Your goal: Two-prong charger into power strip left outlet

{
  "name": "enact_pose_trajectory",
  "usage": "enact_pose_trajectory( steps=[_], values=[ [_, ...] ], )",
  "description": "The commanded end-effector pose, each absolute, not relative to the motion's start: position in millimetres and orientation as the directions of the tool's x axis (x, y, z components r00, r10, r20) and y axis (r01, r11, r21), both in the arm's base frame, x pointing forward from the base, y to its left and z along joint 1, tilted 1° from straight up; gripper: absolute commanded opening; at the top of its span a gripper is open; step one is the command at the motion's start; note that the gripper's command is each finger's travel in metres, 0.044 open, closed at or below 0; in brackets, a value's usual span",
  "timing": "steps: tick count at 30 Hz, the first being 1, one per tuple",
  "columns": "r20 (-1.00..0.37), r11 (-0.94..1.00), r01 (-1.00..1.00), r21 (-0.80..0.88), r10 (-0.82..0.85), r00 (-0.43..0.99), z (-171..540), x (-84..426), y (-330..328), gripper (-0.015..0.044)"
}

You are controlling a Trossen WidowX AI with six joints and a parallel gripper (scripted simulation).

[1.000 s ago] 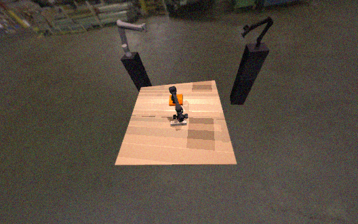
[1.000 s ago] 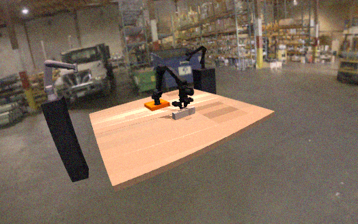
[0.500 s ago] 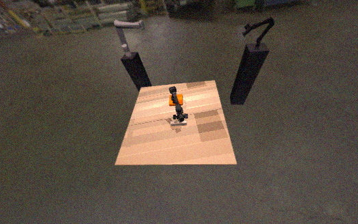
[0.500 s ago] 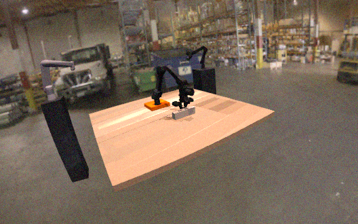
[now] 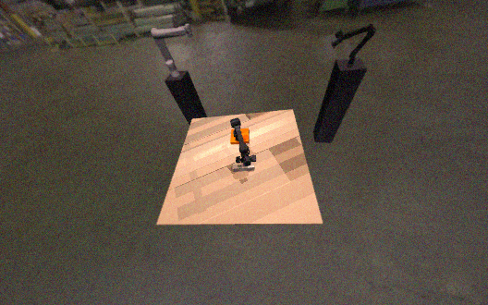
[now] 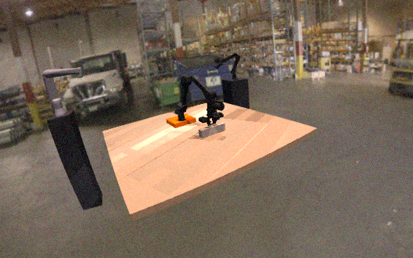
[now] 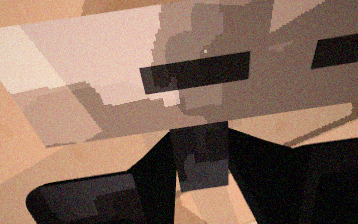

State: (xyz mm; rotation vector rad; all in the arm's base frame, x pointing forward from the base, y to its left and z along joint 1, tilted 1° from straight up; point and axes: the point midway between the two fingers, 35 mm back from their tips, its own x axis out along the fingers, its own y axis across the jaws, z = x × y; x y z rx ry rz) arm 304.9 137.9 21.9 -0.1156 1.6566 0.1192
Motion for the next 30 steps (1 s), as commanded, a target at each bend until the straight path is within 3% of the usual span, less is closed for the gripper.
enact_pose_trajectory(
  steps=[1,30],
  values=[
    [-0.998,0.988,-0.151,0.013,0.004,-0.057,22.2,315.8,140.3,0.0],
    [-0.998,0.988,-0.151,0.013,0.004,-0.058,21.3,315.4,140.2,0.0]
  ],
)
